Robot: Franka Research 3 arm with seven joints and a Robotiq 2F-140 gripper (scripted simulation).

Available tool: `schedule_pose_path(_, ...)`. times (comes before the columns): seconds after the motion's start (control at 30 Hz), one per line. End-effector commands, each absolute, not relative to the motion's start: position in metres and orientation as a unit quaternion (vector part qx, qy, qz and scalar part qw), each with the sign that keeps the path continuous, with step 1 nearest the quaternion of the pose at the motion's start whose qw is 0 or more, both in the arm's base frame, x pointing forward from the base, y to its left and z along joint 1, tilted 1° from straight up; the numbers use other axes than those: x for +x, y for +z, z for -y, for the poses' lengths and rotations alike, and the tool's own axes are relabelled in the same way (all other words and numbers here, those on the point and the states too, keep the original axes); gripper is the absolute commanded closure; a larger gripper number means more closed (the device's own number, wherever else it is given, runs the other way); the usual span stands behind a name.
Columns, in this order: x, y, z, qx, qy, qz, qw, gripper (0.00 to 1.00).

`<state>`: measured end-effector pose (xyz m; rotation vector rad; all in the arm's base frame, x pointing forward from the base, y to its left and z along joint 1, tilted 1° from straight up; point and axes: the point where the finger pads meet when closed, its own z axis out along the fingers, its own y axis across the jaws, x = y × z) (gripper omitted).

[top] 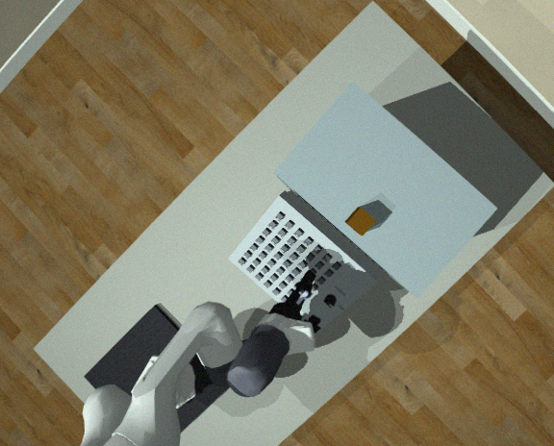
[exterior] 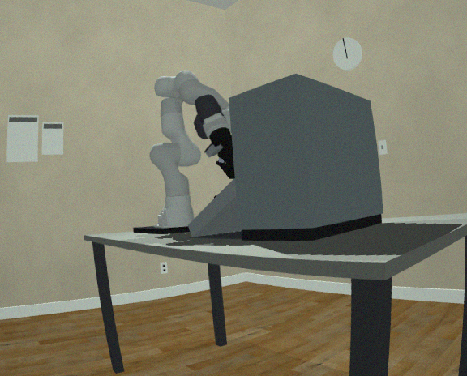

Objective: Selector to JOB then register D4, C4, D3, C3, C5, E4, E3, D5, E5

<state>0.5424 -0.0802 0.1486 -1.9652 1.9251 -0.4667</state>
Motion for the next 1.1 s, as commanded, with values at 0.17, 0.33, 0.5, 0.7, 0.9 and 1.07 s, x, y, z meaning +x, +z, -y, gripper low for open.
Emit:
schedule_pose_path(0.17,0.5446,0.1459,0.0805,-0.695,-0.166,-0.678,0.175,0.9)
schedule_pose_path(0.33,0.5456,0.1441,0.0804,-0.695,-0.166,-0.678,0.175,0.9)
schedule_pose_path(0.5,0.5461,0.1431,0.0804,-0.695,-0.166,-0.678,0.175,0.9)
schedule_pose_path(0.7,0.5468,0.1417,0.0804,-0.695,-0.166,-0.678,0.175,0.9)
schedule_pose_path(0.9,0.5471,0.1412,0.0804,-0.695,-0.166,-0.678,0.175,0.9)
schedule_pose_path(1.07,0.5471,0.1412,0.0804,-0.695,-0.166,-0.678,0.175,0.9)
